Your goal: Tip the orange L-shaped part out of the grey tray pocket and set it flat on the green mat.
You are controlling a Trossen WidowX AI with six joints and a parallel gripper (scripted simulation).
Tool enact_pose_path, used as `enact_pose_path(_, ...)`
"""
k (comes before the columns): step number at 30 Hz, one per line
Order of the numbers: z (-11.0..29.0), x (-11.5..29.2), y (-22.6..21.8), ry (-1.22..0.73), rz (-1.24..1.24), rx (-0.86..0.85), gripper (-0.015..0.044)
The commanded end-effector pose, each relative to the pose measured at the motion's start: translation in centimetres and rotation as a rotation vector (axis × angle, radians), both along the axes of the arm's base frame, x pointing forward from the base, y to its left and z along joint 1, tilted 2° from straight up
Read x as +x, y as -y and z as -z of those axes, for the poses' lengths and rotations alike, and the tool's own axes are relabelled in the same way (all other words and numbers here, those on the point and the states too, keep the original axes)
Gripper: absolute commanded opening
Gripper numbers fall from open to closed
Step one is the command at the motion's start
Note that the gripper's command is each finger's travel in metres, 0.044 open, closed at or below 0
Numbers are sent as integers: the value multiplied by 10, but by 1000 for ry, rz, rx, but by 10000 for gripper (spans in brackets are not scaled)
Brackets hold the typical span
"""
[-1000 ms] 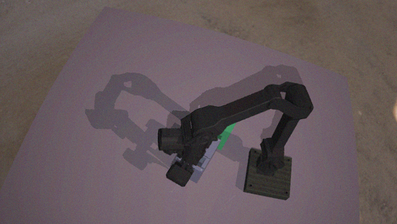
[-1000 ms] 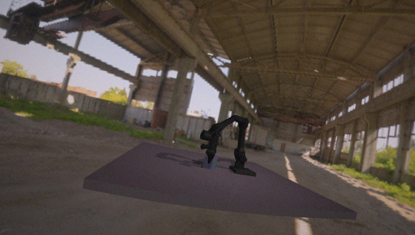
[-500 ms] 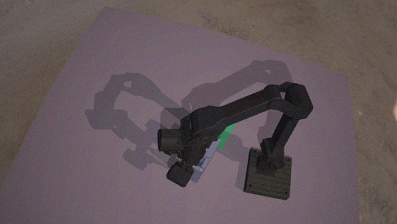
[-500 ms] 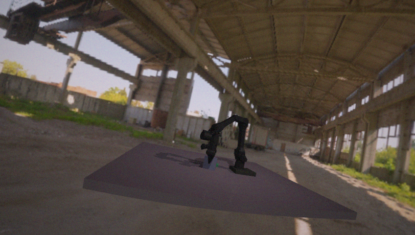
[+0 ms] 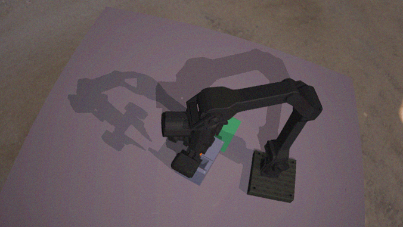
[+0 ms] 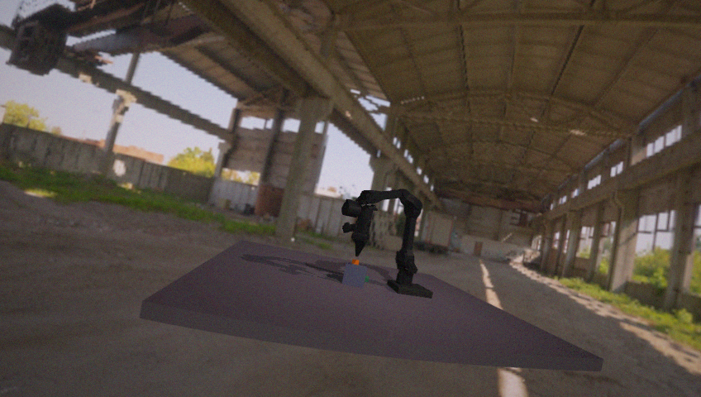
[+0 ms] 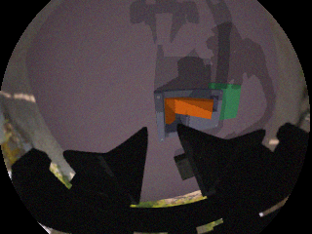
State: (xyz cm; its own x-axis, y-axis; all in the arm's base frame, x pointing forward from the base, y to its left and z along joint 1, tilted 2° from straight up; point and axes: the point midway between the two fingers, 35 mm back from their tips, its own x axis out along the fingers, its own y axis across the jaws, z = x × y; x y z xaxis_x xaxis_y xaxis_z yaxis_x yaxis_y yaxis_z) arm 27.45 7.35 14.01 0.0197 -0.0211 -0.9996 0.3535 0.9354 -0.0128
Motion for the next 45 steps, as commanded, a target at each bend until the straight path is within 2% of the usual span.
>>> enact_pose_path(1,-19,-4,3,7,-4,0,180)
enact_pose_path(27,-18,-1,1,23,1,7,180)
enact_pose_path(29,-18,-1,4,21,-40,5,233)
enact_pose_path(31,-18,-2,8,19,-131,1,280)
enact_pose_path(45,-20,-15,65,-23,-1281,-35,280)
